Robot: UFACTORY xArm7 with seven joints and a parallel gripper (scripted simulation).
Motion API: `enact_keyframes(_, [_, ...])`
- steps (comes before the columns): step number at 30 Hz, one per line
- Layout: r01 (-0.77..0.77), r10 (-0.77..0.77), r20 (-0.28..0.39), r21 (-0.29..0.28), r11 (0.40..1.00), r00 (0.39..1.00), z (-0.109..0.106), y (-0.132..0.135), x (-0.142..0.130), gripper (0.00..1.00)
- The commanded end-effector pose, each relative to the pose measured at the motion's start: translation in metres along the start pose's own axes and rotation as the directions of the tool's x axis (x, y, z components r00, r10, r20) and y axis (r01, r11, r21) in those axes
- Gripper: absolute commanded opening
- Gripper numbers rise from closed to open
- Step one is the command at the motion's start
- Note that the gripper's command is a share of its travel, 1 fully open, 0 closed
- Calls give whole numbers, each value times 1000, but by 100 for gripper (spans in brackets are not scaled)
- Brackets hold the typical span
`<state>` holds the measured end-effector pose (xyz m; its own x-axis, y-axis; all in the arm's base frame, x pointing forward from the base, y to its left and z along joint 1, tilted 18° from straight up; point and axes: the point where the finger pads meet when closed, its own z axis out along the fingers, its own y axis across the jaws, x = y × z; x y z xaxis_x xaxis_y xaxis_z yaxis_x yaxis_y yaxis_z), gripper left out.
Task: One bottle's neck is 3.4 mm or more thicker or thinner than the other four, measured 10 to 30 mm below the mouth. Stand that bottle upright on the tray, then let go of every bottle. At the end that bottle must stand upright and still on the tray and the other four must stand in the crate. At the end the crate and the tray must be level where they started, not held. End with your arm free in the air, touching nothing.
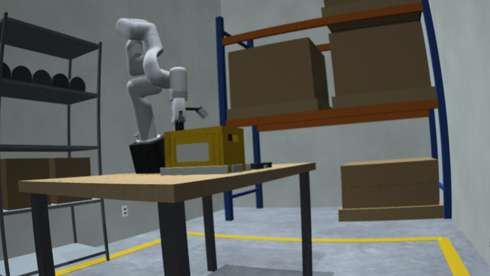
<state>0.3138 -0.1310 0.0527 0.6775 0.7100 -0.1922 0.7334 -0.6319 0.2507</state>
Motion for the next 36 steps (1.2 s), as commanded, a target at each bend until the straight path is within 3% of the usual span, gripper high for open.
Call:
enact_keyframes(1, [0, 0, -1, -3, 1000, 1000, -1, 1, 1, 0])
enact_keyframes(17, [0, 0, -1, -3, 1000, 1000, -1, 1, 1, 0])
enact_keyframes(18, [0, 0, -1, -3, 1000, 1000, -1, 1, 1, 65])
enact_keyframes(36, [0, 0, -1, -3, 1000, 1000, -1, 1, 1, 65])
